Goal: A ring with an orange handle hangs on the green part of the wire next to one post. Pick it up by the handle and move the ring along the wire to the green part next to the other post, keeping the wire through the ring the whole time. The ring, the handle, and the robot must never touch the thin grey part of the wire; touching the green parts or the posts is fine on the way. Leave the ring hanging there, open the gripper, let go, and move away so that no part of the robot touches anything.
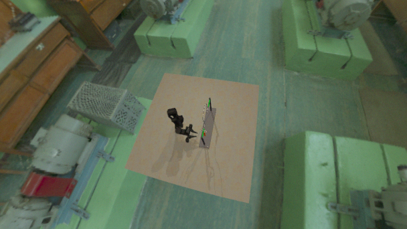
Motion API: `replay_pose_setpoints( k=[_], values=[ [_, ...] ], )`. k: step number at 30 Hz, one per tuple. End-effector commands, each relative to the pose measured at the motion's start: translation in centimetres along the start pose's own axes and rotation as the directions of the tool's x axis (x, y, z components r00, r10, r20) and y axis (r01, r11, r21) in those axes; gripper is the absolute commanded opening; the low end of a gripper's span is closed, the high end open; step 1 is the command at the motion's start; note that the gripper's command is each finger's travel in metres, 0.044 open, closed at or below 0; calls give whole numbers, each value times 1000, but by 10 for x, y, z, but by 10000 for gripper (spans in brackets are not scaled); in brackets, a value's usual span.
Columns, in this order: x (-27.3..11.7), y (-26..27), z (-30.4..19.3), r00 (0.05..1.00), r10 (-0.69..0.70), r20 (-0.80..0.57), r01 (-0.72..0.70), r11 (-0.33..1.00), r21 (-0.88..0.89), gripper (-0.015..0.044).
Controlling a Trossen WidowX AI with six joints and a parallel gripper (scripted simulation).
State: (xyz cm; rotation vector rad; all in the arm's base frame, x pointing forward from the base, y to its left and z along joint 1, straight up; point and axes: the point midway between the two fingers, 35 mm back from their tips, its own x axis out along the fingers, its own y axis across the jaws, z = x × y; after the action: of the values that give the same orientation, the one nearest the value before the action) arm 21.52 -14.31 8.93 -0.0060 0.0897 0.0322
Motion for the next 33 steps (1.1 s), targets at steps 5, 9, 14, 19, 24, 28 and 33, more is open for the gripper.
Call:
replay_pose_setpoints(
  k=[5, 9, 14, 19, 24, 28, 33],
  values=[
    [26, -3, 30, 1000, -2, 6, 2, 1000, -11, 160],
    [38, 0, 47, 1000, -2, 11, 2, 1000, -10, 160],
    [40, 0, 50, 1000, -2, 13, 2, 1000, -10, 160],
    [42, 0, 50, 1000, -2, 13, 2, 1000, -10, 160],
    [49, -1, 51, 1000, -2, 13, 2, 1000, -10, 160],
    [55, -2, 51, 1000, -2, 13, 2, 1000, -11, 160],
    [62, -3, 52, 1000, -2, 13, 2, 1000, -11, 160]
  ],
)
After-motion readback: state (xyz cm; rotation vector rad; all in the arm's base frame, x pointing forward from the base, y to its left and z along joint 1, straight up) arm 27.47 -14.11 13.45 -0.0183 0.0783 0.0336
